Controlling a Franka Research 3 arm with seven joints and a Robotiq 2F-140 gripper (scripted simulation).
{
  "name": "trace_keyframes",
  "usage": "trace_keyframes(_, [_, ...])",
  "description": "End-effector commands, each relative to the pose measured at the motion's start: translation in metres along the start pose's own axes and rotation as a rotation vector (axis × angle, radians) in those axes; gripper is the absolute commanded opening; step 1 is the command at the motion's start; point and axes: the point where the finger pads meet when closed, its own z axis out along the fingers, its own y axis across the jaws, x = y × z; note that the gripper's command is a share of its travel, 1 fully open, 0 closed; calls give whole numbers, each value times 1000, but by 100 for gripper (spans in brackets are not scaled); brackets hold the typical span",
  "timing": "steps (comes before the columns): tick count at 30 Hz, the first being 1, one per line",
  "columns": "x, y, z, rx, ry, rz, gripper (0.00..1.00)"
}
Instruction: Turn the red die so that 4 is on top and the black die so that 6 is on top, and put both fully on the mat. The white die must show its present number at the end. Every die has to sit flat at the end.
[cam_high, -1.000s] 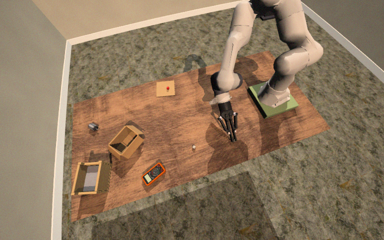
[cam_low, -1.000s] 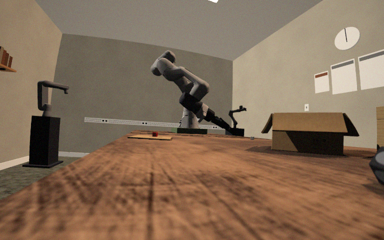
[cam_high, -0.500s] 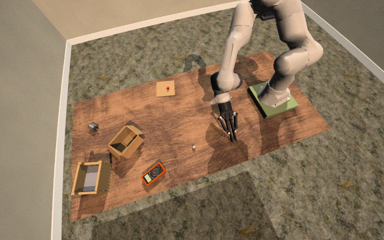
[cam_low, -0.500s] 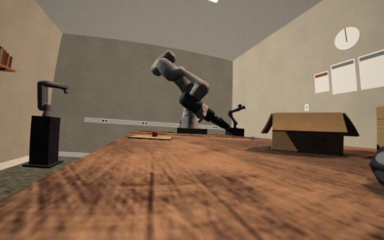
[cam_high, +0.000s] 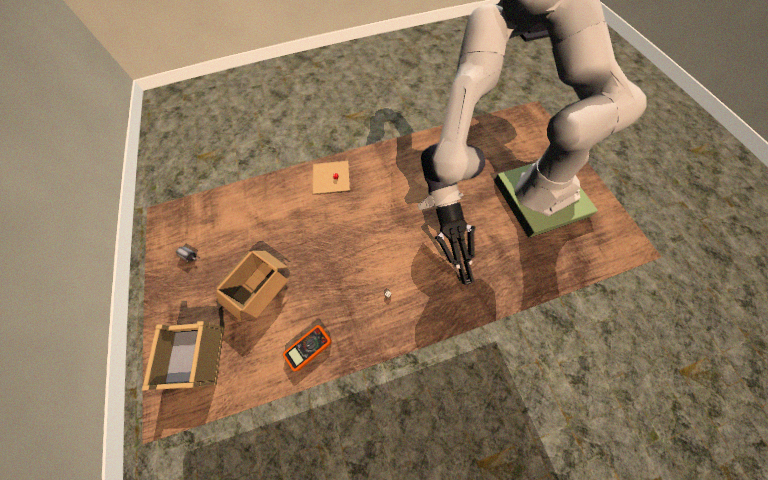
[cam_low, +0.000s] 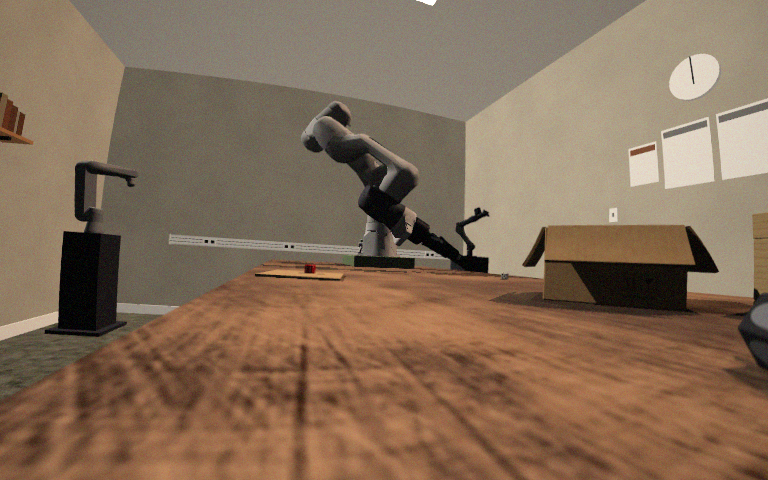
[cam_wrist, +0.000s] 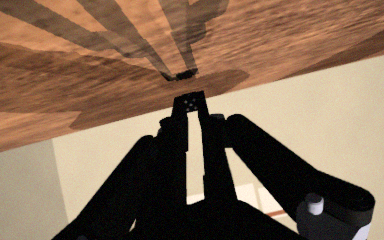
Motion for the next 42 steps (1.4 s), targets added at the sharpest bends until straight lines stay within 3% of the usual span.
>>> trace_keyframes(1, [3, -1, 1, 1, 2, -8, 16])
trace_keyframes(42, [12, -1, 6, 1, 2, -8, 16])
